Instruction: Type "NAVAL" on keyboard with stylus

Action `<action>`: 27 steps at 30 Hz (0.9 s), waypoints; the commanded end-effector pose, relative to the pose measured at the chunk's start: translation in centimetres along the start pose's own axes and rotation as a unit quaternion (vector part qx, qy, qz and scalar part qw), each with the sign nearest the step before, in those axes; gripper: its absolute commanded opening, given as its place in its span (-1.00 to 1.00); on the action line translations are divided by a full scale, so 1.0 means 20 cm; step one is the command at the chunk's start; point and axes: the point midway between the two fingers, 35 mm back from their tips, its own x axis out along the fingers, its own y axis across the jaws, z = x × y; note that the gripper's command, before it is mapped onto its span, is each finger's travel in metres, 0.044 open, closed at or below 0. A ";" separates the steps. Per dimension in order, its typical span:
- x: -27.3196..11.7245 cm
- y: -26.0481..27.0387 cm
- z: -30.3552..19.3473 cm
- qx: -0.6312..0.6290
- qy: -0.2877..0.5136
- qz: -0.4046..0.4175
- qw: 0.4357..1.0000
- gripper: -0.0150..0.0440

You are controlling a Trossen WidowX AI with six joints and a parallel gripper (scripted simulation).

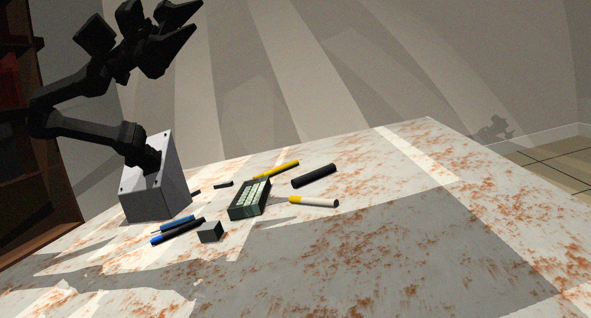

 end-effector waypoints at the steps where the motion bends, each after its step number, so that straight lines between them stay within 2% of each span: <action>1: 0.01 0.00 -0.01 0.001 0.005 -0.001 1.000 0.91; 9: 0.22 0.01 -0.60 0.017 0.225 -0.054 0.973 0.20; 17: 0.17 0.04 -1.26 -0.034 0.442 -0.117 0.889 -0.49; 27: -0.15 -0.04 -1.86 -0.180 0.639 -0.206 0.719 -0.49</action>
